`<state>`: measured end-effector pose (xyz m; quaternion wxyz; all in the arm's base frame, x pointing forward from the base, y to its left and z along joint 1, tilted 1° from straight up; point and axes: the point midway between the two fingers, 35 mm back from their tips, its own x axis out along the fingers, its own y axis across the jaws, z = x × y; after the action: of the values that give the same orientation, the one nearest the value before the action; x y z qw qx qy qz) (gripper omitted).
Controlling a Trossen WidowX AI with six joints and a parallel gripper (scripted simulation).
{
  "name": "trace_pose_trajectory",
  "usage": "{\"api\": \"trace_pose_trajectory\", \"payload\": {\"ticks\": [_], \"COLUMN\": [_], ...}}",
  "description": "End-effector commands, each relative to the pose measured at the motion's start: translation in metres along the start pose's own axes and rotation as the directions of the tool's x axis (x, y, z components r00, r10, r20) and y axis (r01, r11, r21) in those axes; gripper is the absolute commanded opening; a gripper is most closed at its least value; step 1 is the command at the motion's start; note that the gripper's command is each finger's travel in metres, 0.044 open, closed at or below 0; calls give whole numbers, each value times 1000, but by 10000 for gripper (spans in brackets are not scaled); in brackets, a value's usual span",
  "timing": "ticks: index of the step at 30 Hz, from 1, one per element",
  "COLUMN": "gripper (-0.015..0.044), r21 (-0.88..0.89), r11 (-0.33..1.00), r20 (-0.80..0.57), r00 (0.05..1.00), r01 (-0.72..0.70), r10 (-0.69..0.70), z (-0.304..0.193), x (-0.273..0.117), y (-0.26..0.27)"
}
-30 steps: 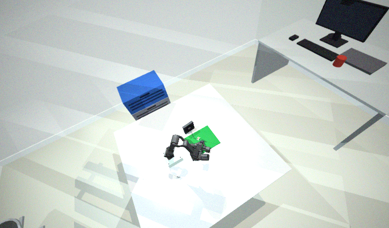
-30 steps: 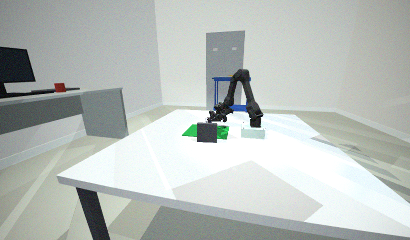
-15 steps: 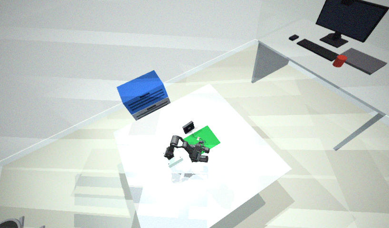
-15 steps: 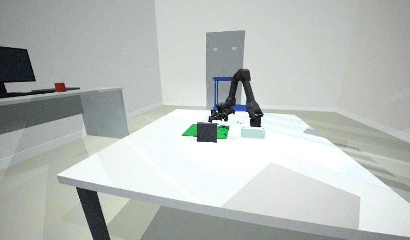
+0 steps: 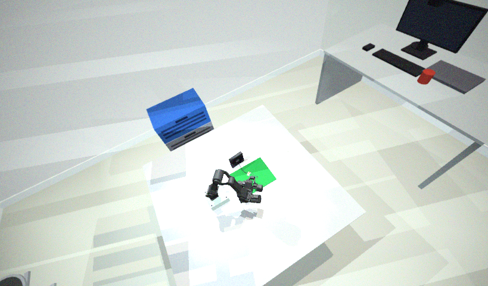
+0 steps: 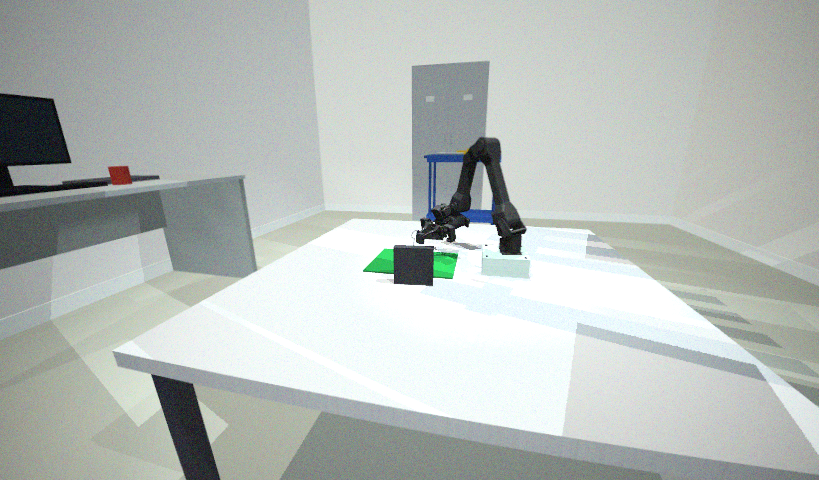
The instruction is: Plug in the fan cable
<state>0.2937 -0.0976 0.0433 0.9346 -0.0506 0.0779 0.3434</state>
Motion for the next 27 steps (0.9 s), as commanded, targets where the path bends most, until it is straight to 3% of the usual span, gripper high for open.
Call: {"api": "trace_pose_trajectory", "payload": {"ticks": [1, 27], "gripper": [0, 0], "r21": [2, 1], "r11": [1000, 1000], "r20": [1, 0], "r00": [1000, 1000], "r01": [0, 0], "r10": [0, 0], "z": [1, -19], "x": [0, 4], "y": [0, 1]}}
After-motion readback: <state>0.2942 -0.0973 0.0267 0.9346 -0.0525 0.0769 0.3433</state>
